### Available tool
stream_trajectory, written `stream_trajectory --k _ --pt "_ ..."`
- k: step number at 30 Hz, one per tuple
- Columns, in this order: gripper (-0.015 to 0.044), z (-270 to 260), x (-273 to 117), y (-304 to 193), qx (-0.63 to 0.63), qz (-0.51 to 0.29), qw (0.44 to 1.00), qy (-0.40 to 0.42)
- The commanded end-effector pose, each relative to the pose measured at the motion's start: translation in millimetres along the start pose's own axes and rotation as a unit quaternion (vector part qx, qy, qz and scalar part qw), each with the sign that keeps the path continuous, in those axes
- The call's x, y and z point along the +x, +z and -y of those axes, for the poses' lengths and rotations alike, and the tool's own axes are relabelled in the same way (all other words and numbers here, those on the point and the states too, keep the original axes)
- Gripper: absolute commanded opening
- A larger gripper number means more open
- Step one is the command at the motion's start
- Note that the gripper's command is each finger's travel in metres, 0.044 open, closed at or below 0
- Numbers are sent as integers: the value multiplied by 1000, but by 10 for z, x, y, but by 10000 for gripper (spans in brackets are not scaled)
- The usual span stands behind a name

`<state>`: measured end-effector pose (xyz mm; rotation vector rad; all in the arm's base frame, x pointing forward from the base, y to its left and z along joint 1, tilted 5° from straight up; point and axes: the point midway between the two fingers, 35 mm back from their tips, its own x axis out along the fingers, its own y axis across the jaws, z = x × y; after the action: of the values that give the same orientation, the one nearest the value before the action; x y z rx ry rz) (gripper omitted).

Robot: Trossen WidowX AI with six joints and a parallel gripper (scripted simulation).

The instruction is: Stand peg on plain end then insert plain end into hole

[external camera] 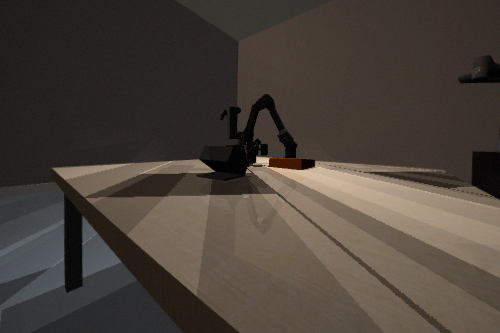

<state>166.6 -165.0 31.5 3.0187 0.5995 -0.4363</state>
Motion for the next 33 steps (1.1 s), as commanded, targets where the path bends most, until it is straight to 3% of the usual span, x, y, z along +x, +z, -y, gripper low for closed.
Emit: stream_trajectory --k 1,18,22,33 --pt "51 4 -9 16 0 0 1000 0" --pt "51 6 -31 27 4 -8 1000 5" --pt "130 0 -25 12 5 -9 1000 6" --pt "130 0 -25 12 5 -9 1000 6"
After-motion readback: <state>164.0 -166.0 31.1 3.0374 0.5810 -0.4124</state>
